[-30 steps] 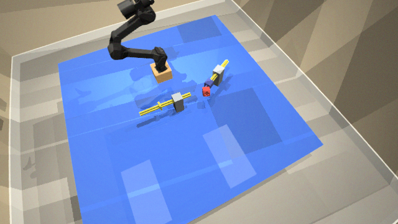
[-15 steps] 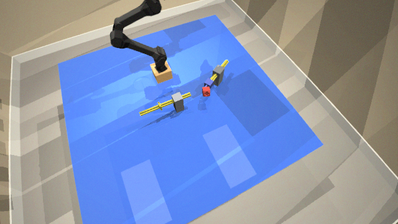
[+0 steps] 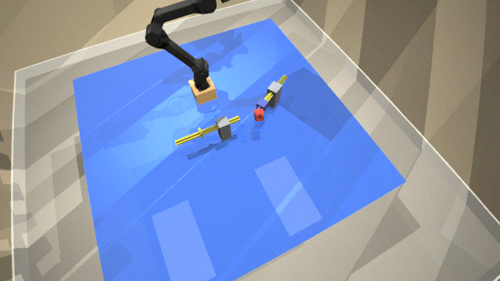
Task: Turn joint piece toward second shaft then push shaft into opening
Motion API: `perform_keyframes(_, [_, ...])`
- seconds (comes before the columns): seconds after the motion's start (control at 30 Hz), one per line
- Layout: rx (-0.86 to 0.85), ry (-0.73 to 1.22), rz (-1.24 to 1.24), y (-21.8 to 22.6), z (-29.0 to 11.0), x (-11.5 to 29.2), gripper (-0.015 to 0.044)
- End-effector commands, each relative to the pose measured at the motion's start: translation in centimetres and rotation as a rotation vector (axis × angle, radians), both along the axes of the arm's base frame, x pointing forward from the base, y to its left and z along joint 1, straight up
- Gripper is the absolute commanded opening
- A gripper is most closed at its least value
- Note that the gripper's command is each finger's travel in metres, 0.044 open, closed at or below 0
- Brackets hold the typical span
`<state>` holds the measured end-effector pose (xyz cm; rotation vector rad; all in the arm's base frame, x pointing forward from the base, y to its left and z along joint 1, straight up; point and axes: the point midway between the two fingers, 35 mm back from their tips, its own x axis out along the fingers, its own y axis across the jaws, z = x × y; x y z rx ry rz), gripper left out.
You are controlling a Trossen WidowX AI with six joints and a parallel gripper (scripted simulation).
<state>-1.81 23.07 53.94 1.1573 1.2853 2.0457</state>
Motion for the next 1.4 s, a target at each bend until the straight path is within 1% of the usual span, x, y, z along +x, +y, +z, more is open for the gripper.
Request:
perform_keyframes(0.0, [-0.025, 0.025, -0.108, 1.8, -0.3, 2.7, 0.044])
perform_keyframes(0.27, [-0.078, 0.057, -0.266, 3.8, -1.3, 7.0, 0.044])
perform_keyframes(0.5, [-0.182, 0.07, -0.469, 6.7, -3.2, 13.0, 0.044])
perform_keyframes(0.77, [-0.328, 0.054, -0.695, 8.4, -6.3, 20.2, 0.044])
perform_keyframes(1.03, [-0.507, 0.027, -0.89, 8.4, -10.4, 27.0, 0.044])
perform_keyframes(1.2, [-0.636, 0.002, -1.0, 7.2, -13.5, 31.2, 0.044])
perform_keyframes(1.37, [-0.779, -0.026, -1.083, 5.7, -16.6, 34.7, 0.044])
